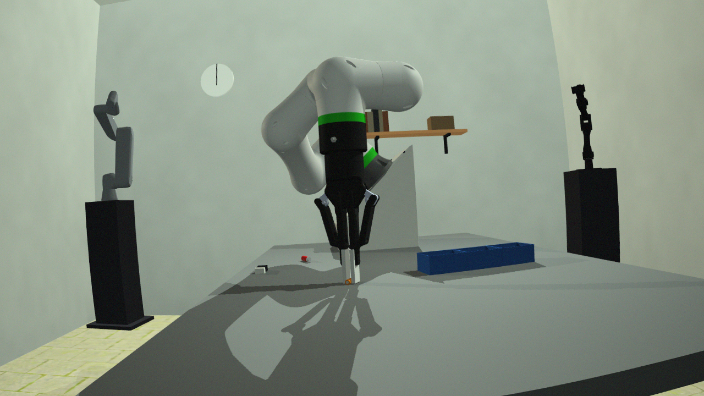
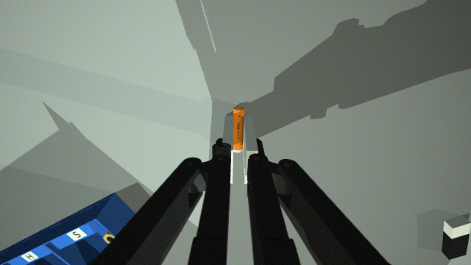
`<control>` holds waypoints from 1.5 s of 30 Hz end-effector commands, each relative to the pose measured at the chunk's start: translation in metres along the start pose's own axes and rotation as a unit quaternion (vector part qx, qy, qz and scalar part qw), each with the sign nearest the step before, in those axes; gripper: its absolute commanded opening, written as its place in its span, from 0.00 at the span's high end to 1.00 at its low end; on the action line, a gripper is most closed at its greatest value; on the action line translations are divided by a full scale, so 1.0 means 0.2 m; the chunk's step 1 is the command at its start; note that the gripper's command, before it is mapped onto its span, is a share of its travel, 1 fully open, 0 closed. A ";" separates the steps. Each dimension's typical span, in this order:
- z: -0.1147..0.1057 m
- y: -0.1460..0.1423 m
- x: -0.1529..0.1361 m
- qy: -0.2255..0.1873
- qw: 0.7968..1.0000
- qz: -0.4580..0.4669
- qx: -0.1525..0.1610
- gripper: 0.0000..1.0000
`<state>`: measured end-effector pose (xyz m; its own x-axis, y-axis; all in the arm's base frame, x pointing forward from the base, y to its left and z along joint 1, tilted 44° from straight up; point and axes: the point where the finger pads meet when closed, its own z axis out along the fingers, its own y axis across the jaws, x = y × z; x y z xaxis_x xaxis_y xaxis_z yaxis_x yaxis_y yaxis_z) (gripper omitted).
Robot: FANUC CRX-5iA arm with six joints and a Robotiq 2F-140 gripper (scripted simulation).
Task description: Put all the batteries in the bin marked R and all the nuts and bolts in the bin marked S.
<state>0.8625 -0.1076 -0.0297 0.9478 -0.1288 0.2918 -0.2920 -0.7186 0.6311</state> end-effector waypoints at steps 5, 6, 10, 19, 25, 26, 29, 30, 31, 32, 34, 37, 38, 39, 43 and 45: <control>0.00 0.00 0.00 0.000 1.000 0.000 0.000 0.88; 0.00 0.00 0.00 0.000 1.000 0.000 0.000 0.88; 0.00 0.00 0.00 0.000 1.000 0.000 0.000 0.88; -0.13 0.00 0.00 0.000 1.000 0.000 0.000 0.88; -0.20 0.00 0.00 0.000 1.000 0.000 0.000 0.88; -0.22 0.00 0.00 0.000 1.000 0.000 0.000 0.88; -0.27 0.00 0.00 0.000 1.000 0.000 0.000 0.88; -0.28 0.00 0.00 0.000 1.000 0.000 0.000 0.88; -0.30 0.00 0.00 0.000 1.000 0.000 0.000 0.88; -0.30 0.00 0.00 0.000 1.000 0.000 0.000 0.88; -0.30 0.00 0.00 0.000 1.000 0.000 0.000 0.88; -0.30 0.00 0.00 0.000 1.000 0.000 0.000 0.88; -0.30 0.00 0.00 0.000 1.000 0.000 0.000 0.88; -0.30 0.00 0.00 0.000 1.000 0.000 0.000 0.88; -0.30 0.00 0.00 0.000 1.000 0.000 0.000 0.88; -0.30 0.00 0.00 0.000 1.000 0.000 0.000 0.88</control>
<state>0.8547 -0.0667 0.0134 0.9478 -0.1290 0.2917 -0.2920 -0.7186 0.6312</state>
